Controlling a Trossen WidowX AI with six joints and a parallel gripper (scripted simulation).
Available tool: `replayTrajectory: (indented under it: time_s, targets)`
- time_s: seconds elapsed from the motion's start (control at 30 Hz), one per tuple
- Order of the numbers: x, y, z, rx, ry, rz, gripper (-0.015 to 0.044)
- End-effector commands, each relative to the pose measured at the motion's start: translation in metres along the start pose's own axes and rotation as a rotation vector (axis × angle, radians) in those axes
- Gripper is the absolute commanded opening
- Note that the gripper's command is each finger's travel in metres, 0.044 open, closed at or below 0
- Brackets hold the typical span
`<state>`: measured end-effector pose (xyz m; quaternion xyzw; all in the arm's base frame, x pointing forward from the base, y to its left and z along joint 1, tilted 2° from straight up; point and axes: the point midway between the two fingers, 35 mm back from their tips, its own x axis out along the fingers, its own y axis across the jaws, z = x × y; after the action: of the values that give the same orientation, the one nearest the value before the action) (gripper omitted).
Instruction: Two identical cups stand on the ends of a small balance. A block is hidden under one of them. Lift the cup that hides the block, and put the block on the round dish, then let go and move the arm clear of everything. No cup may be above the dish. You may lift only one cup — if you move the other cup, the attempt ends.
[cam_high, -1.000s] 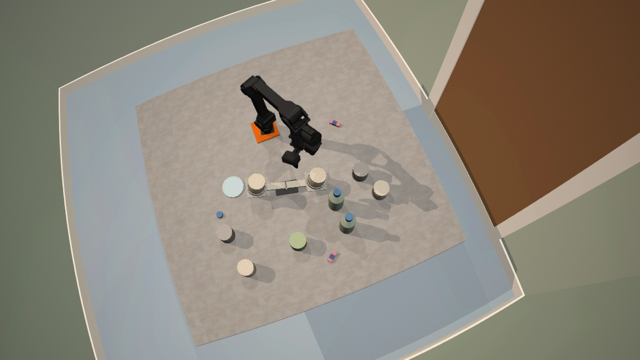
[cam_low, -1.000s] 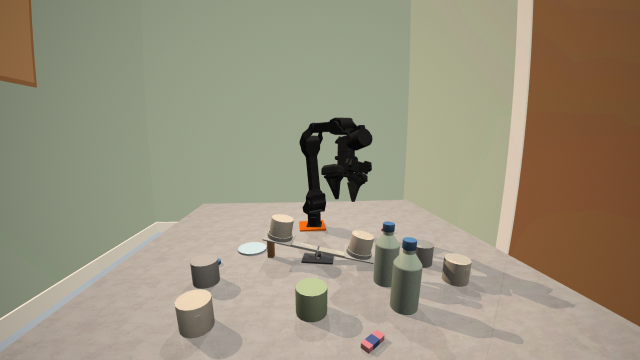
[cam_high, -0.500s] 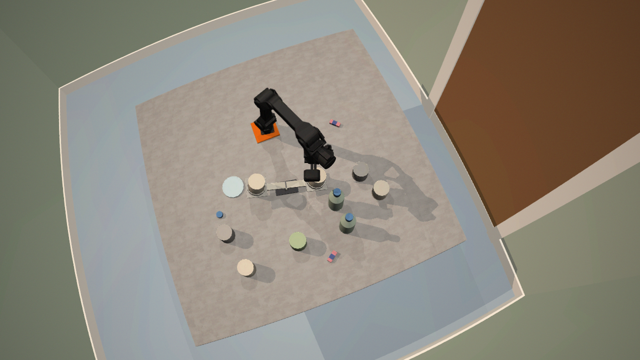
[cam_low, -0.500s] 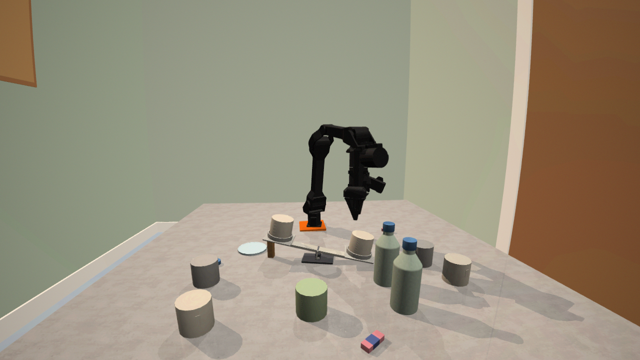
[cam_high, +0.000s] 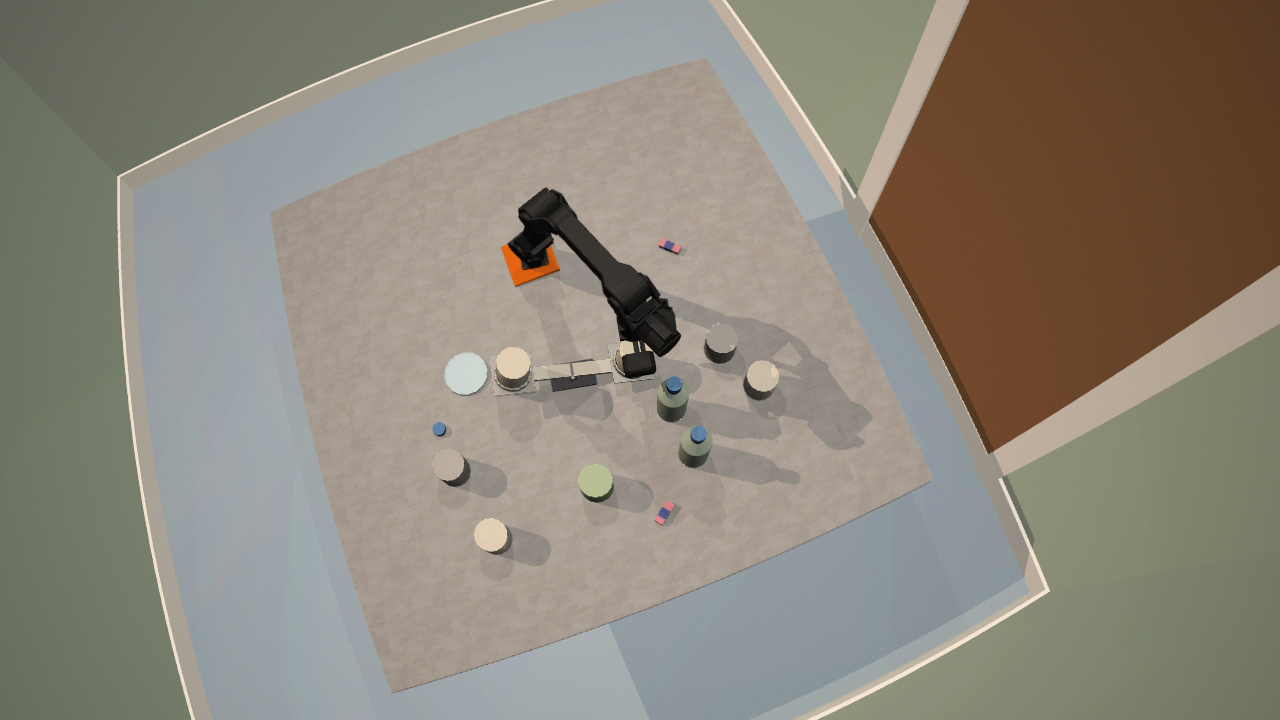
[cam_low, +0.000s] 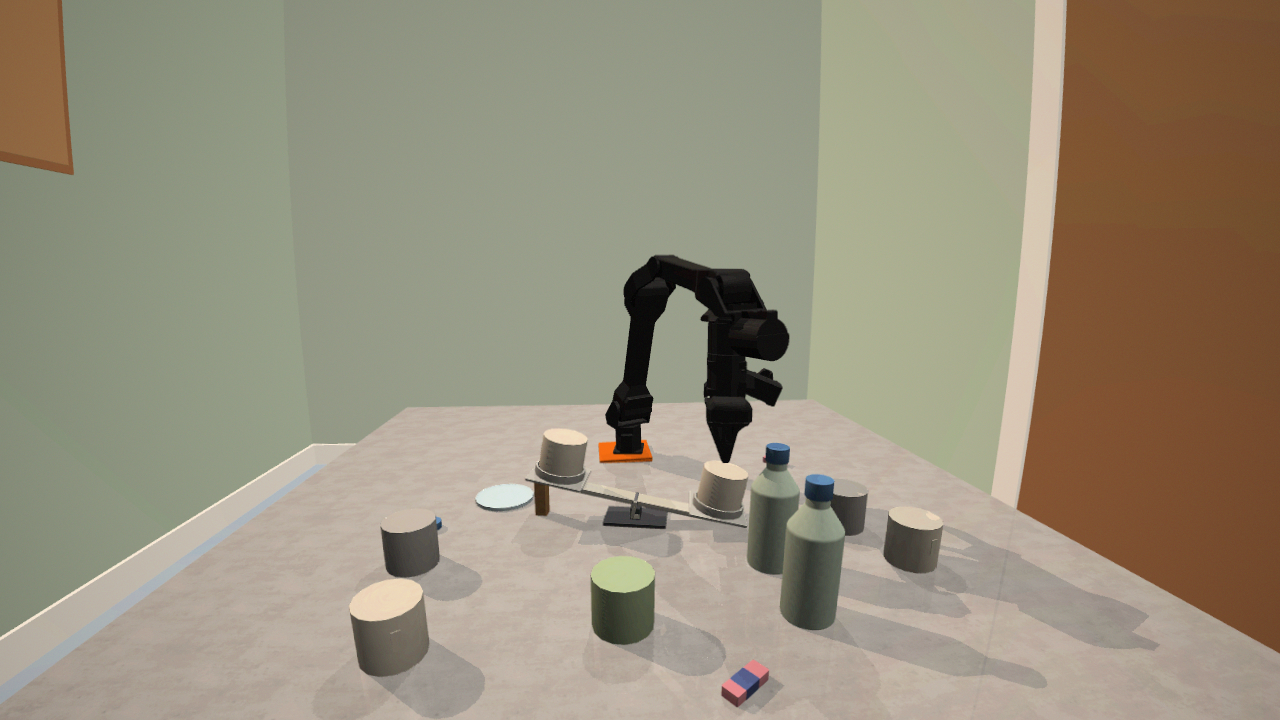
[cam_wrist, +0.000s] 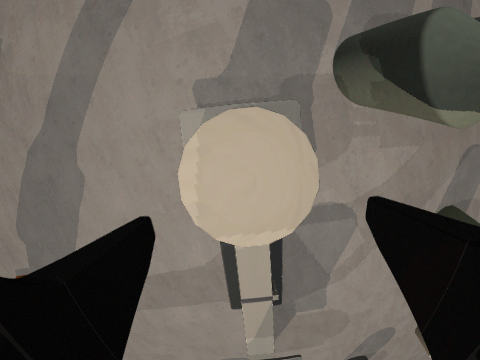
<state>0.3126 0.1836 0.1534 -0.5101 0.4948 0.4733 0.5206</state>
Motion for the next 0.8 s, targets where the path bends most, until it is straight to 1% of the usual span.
replayTrajectory:
  time_s: [0.0, 0.17, 0.77]
  targets:
    - [0.013, 0.002, 0.0, -0.008, 0.007, 0.018, 0.044]
    - [0.015, 0.002, 0.0, -0.008, 0.007, 0.018, 0.044]
    - [0.044, 0.001, 0.0, -0.008, 0.007, 0.018, 0.044]
